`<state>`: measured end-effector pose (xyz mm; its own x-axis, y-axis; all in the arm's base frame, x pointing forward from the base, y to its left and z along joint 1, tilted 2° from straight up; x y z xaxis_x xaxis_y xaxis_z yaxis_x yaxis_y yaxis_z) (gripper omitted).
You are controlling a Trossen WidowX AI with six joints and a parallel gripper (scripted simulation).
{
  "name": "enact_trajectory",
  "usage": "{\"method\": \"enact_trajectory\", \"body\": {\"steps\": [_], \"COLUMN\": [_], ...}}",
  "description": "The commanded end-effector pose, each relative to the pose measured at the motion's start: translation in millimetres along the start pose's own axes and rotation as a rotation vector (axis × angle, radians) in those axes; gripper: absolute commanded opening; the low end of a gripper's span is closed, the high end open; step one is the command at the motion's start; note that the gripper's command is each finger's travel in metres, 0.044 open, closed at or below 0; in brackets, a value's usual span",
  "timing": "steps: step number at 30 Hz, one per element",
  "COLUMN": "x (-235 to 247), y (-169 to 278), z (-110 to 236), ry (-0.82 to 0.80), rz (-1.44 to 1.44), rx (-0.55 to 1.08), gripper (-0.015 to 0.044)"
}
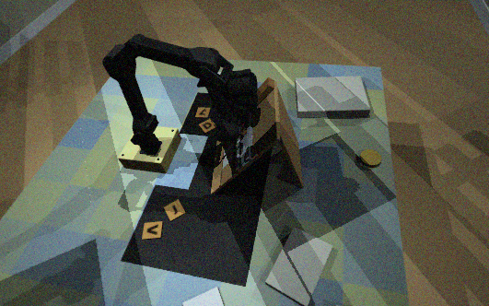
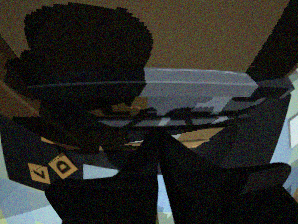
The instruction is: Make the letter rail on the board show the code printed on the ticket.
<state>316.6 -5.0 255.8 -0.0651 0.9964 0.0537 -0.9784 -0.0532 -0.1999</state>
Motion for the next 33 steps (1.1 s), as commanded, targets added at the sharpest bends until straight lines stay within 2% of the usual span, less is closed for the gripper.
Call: {"method": "enact_trajectory", "body": {"steps": [1,33], "x": [-0.3,-0.7], "y": [-2.1,-13.7], "z": [-1.3,-12.0], "ry": [0.005,0.005], "rz": [0.001,0.001], "rx": [-0.004,-0.005], "gripper": [0.0000,0.0000]}}
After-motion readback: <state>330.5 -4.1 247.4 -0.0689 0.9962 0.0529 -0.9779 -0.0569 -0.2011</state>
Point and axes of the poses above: the point midway between the two fingers, 35 mm back from their tips, its own z axis back along the fingers, its own x axis across the jaws, y = z × x, the point moved 10 cm from there along z, back along the fingers, and after that the axes turned 6 degrees about -z, right-handed, at the moved point
